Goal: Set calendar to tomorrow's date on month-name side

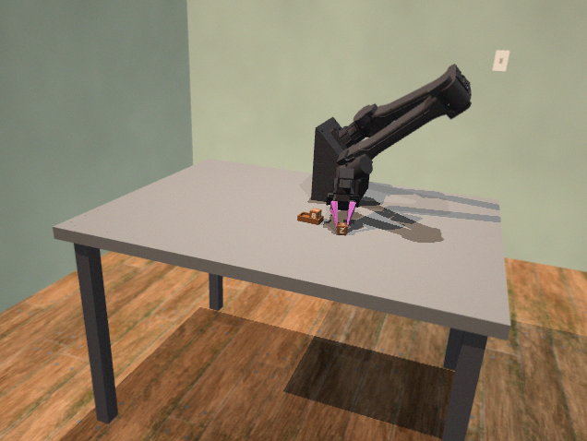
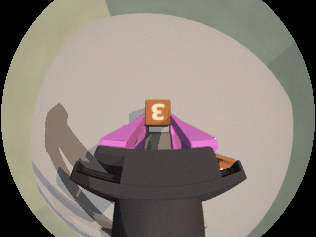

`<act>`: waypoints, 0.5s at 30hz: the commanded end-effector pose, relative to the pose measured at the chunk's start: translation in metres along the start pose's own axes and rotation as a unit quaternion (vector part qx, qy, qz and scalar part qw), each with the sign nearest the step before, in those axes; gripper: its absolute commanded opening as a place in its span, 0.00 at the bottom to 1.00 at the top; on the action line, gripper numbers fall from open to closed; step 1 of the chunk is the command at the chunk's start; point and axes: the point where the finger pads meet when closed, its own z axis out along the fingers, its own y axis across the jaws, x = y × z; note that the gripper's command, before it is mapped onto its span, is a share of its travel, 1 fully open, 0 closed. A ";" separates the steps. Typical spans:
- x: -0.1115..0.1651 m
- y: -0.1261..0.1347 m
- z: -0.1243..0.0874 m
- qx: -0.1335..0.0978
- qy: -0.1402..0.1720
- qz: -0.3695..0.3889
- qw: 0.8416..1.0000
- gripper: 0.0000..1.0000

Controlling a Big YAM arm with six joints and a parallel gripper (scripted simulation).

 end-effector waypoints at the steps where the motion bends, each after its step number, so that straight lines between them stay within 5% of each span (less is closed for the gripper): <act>1: -0.007 0.008 0.005 -0.013 -0.012 -0.006 1.000 0.26; 15: -0.022 -0.002 -0.020 0.005 -0.010 -0.002 1.000 0.26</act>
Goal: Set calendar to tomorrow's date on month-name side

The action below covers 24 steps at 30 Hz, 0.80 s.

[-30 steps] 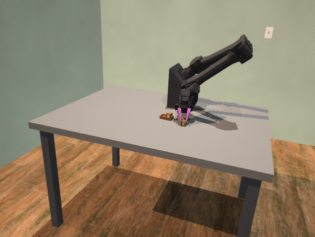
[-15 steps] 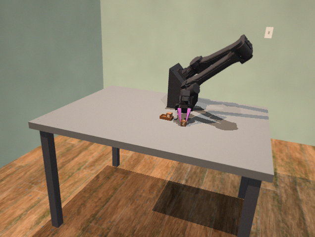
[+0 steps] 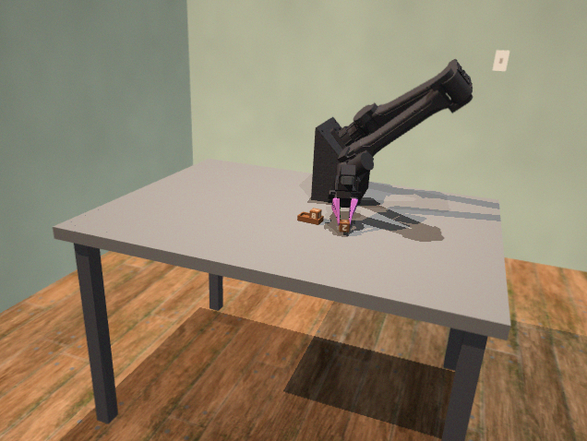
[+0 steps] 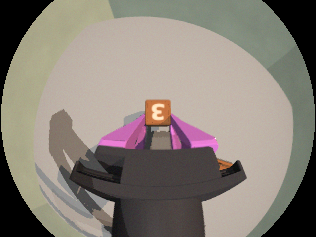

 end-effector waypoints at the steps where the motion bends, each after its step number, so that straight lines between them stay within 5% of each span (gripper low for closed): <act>1: -0.012 -0.008 -0.019 0.016 -0.008 0.002 1.000 0.26; 13: -0.043 -0.007 -0.046 0.013 -0.010 -0.001 1.000 0.26; 24: -0.043 -0.009 -0.048 0.016 -0.009 0.003 1.000 0.26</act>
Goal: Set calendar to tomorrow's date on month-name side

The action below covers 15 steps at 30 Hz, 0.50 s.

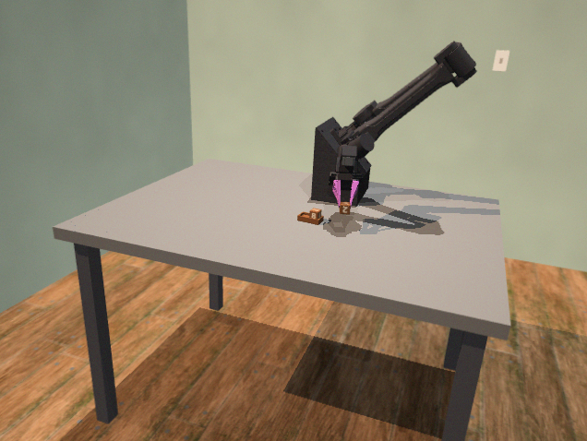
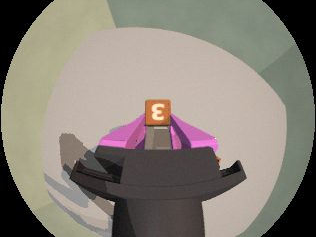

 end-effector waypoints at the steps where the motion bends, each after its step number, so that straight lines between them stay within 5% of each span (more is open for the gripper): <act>1: -0.005 -0.007 -0.007 0.009 -0.008 0.001 1.000 0.26; 10: -0.014 -0.005 -0.002 0.005 -0.009 -0.007 1.000 0.26; 15: -0.015 -0.007 0.002 0.007 0.020 -0.010 1.000 0.26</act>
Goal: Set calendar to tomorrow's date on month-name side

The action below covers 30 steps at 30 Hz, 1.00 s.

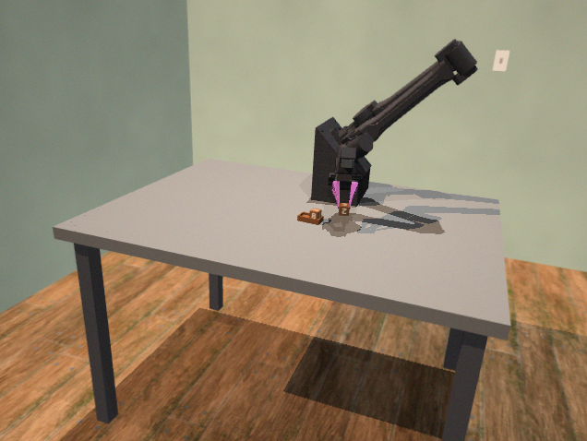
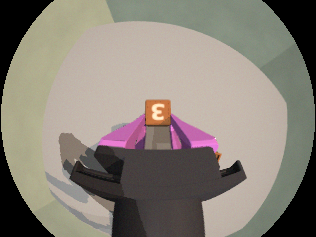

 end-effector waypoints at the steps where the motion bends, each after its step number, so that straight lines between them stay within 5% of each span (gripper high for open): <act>1: -0.024 -0.005 0.001 0.007 -0.003 -0.016 1.000 0.26; 8: -0.029 -0.004 0.001 0.004 0.055 -0.017 0.998 0.26; 30: -0.033 -0.003 0.001 0.004 0.112 -0.018 0.994 0.26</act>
